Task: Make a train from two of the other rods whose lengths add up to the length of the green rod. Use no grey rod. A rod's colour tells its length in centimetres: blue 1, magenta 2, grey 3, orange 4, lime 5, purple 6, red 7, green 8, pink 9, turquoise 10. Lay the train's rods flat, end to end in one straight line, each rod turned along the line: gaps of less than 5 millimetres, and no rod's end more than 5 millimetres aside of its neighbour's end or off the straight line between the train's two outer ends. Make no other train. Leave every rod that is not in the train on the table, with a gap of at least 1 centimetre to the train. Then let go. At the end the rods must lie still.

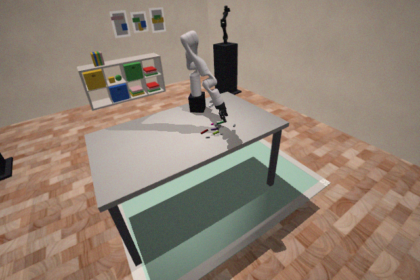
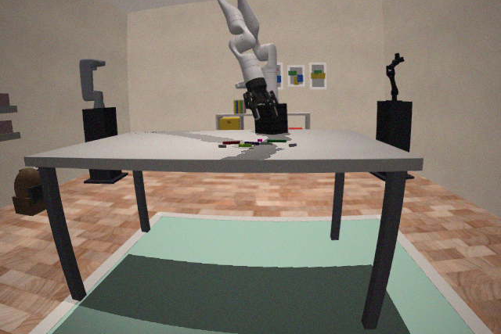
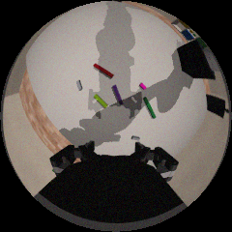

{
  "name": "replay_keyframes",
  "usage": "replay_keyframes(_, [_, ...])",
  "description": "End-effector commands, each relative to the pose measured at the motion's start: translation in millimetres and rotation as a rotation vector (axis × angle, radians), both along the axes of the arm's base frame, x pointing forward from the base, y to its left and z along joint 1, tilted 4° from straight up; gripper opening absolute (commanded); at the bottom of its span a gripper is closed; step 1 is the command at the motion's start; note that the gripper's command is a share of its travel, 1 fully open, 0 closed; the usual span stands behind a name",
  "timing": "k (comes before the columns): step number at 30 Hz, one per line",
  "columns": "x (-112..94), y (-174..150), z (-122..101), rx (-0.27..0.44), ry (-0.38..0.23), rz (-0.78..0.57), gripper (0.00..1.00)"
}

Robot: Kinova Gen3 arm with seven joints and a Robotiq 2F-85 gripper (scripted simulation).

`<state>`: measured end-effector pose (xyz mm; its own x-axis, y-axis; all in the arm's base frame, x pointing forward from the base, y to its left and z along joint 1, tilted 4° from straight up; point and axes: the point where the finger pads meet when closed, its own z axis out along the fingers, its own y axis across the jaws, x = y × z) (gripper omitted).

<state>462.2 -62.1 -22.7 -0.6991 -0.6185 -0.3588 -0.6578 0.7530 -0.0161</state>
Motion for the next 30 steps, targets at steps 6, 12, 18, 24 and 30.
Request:
replay_keyframes(6, [-2.6,1.7,-1.5,-0.019,0.015,0.0,1.0])
replay_keyframes(12, [-2.6,1.7,-1.5,-0.019,0.015,0.0,1.0])
replay_keyframes(18, [-5.9,1.3,-3.4,-0.036,0.03,-0.005,1.0])
replay_keyframes(24, [-8.9,0.8,-4.9,-0.054,0.043,-0.011,1.0])
replay_keyframes(30, [-8.9,0.8,-4.9,-0.054,0.043,-0.011,1.0])
